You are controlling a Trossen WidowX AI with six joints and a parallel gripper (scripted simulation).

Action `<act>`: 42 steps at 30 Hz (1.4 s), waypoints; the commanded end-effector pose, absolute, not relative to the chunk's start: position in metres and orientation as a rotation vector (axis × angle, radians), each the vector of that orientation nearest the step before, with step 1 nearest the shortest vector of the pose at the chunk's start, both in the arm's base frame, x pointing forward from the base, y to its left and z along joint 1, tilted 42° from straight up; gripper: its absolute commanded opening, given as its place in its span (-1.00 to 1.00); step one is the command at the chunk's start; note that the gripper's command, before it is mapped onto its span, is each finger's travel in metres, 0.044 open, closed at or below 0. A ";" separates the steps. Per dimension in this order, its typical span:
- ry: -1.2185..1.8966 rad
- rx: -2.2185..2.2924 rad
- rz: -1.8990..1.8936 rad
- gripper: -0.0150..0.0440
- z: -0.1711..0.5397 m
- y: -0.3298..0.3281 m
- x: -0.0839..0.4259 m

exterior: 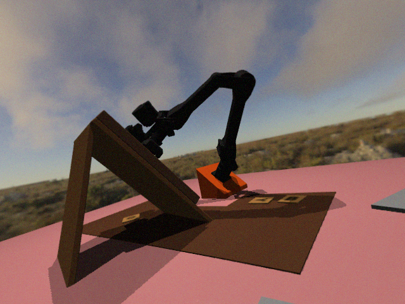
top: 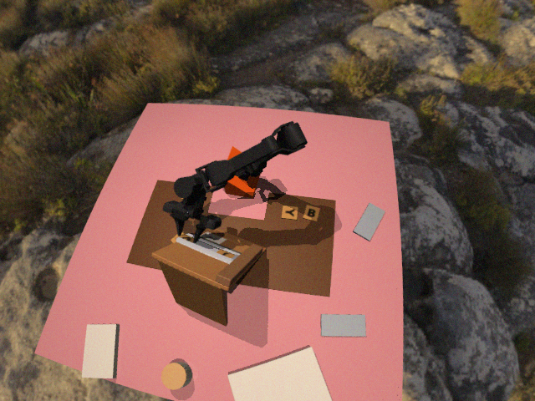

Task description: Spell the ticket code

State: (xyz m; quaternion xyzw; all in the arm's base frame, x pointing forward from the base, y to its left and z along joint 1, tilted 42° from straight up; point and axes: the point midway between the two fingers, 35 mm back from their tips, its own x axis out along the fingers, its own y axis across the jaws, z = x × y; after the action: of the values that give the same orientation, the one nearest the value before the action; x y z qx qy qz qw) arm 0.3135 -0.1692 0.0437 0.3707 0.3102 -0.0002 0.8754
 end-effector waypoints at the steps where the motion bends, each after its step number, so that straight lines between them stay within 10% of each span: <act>1: 0.648 0.774 -0.005 -0.49 0.045 -0.168 0.314; 42: 0.648 0.776 -0.005 -0.49 0.062 -0.148 0.320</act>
State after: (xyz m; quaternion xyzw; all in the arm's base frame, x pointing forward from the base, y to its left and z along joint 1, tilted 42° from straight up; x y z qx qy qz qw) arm 0.3198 -0.1501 0.0607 0.3710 0.3095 -0.0003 0.8755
